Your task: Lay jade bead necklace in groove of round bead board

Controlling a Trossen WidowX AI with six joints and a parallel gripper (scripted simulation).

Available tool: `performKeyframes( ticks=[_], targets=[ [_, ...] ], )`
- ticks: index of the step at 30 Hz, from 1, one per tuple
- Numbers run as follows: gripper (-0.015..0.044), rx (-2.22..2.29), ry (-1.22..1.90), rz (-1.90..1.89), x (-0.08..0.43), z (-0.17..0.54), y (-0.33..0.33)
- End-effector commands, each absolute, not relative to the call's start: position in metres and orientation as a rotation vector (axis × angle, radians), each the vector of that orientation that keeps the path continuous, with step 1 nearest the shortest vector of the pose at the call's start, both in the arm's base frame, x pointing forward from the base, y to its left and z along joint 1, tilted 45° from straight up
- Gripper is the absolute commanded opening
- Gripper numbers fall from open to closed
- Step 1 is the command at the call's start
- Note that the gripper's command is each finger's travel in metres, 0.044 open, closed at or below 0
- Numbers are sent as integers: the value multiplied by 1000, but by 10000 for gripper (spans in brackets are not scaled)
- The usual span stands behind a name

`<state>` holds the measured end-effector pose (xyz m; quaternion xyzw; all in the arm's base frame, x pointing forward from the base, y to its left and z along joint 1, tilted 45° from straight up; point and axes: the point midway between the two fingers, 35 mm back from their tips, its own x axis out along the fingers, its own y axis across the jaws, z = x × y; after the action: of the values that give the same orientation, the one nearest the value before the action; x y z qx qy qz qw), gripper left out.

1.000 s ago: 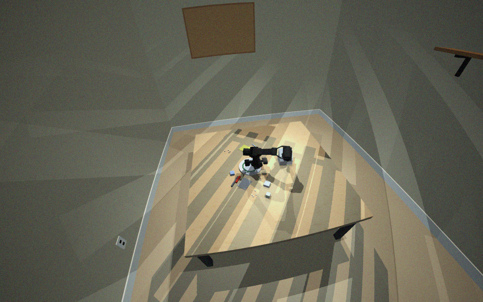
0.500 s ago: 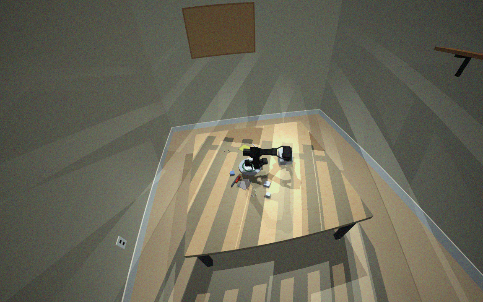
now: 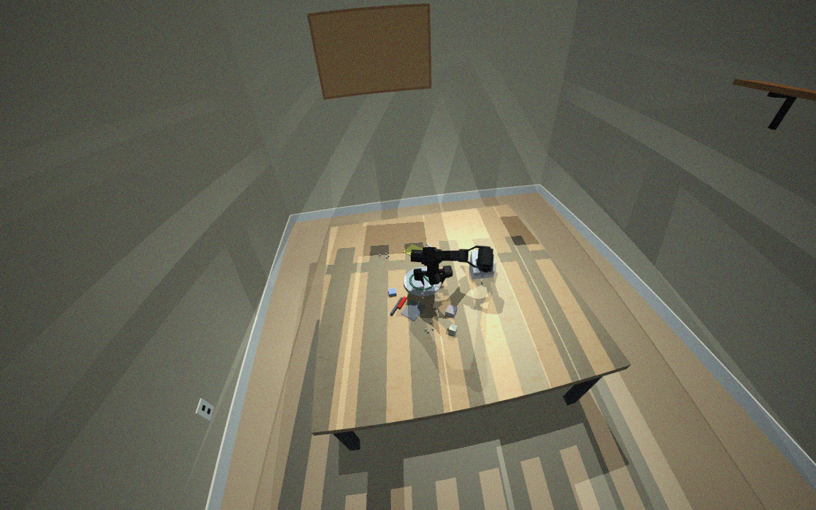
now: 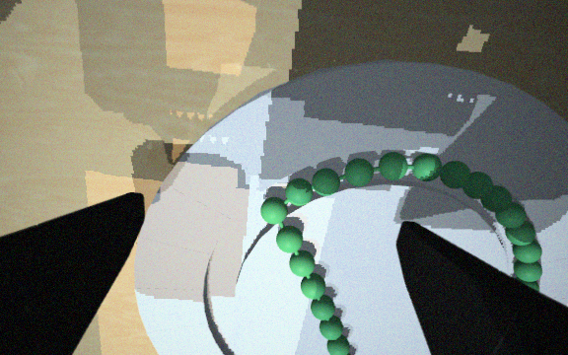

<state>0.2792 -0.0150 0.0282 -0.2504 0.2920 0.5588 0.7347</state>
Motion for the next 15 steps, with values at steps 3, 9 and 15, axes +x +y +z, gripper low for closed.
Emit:
performKeyframes(
  ticks=[3, 9, 15],
  targets=[
    [440, -554, 638, 1228, 279, 29, -15],
    [414, -539, 648, 1222, 280, 29, -16],
    [256, -58, 959, 968, 289, 22, -36]
  ],
)
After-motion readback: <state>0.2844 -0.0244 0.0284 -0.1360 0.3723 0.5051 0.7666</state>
